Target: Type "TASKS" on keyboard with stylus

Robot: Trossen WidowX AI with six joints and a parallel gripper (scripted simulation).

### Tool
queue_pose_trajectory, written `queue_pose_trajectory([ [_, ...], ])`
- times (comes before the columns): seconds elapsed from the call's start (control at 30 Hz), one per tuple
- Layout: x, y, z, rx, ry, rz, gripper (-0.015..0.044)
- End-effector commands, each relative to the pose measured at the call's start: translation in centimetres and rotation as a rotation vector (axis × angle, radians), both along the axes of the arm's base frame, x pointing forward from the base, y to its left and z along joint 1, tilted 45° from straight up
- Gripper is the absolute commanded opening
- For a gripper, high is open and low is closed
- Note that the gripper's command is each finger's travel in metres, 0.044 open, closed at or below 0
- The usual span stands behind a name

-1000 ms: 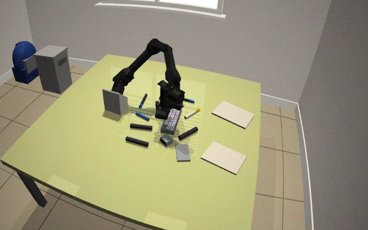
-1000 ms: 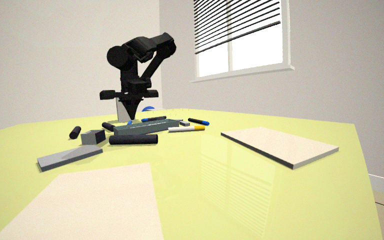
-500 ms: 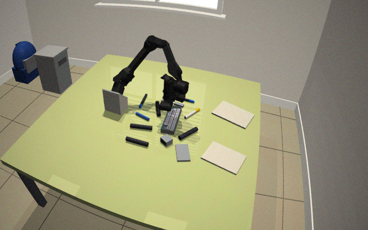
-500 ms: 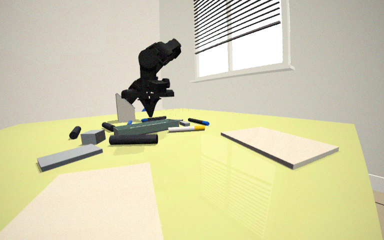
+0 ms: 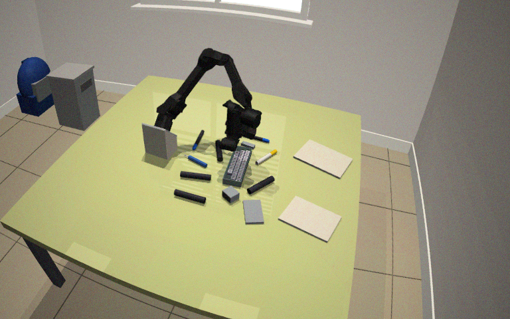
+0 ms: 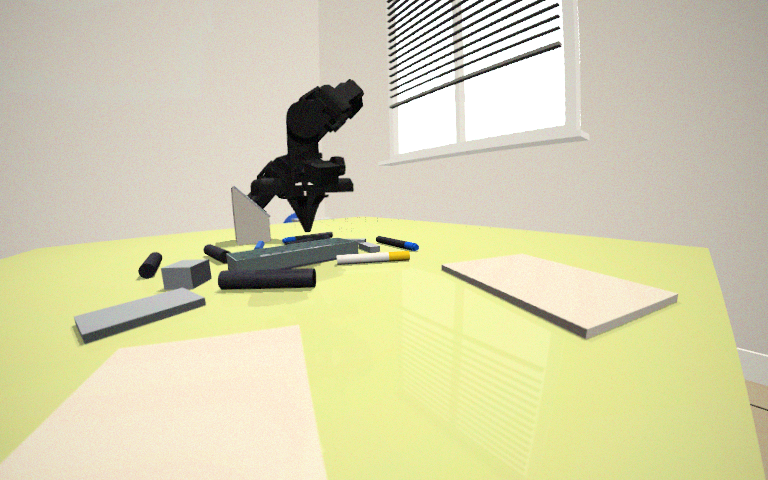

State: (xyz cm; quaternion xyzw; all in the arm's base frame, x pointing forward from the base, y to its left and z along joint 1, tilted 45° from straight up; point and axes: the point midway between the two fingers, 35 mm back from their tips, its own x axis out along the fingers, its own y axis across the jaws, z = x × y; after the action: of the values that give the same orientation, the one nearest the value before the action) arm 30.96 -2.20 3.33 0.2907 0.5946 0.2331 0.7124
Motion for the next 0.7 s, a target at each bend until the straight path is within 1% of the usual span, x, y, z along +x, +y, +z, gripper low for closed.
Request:
queue_pose_trajectory([
  [0.0, -0.4, -2.4, 2.3, -0.007, -0.007, -0.004, 0.0],
  [0.1, -0.9, -3.8, 3.9, -0.006, -0.007, -0.004, 0.0],
  [0.37, -0.6, -3.7, 3.5, -0.008, -0.015, -0.016, 0.0],
  [0.5, -0.6, -3.6, 3.5, -0.008, -0.016, -0.014, 0.0105],
  [0.63, -0.6, -3.6, 3.5, -0.008, -0.016, -0.014, 0.0],
  [0.67, -0.6, -3.6, 3.5, -0.008, -0.016, -0.014, 0.0],
])
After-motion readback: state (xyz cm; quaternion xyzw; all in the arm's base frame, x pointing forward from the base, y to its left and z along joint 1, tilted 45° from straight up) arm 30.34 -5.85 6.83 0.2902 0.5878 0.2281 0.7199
